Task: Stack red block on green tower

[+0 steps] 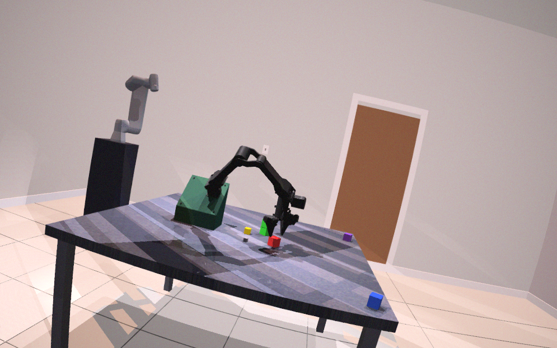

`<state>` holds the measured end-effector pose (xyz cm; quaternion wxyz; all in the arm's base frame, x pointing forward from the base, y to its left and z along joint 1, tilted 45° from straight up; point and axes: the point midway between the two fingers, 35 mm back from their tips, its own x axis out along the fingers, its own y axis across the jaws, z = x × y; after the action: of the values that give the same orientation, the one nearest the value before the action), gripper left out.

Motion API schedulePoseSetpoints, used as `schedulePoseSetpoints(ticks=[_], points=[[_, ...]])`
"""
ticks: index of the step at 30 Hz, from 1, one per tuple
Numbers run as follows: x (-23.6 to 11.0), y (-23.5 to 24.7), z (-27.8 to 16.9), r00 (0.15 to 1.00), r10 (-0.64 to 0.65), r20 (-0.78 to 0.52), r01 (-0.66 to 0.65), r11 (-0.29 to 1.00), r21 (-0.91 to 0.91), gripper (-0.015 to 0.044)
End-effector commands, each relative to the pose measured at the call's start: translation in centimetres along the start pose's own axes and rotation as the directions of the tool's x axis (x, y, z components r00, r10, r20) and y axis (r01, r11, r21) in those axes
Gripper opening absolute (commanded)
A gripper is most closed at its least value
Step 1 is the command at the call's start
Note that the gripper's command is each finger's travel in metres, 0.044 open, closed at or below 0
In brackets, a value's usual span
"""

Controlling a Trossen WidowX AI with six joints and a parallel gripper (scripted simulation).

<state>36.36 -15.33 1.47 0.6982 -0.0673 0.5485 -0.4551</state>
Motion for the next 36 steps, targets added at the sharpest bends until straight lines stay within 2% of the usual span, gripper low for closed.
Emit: schedulePoseSetpoints(ticks=[1,21,36], points=[[0.8,0.0,-0.2,1.000,0.001,-0.009,-0.001,1.000,-0.006,0.0440],[4.1,-0.1,-0.3,1.000,-0.001,-0.008,0.001,1.000,-0.007,0.0440],[4.2,-0.1,-0.4,1.000,-0.007,-0.006,0.006,1.000,-0.003,0.0440]])
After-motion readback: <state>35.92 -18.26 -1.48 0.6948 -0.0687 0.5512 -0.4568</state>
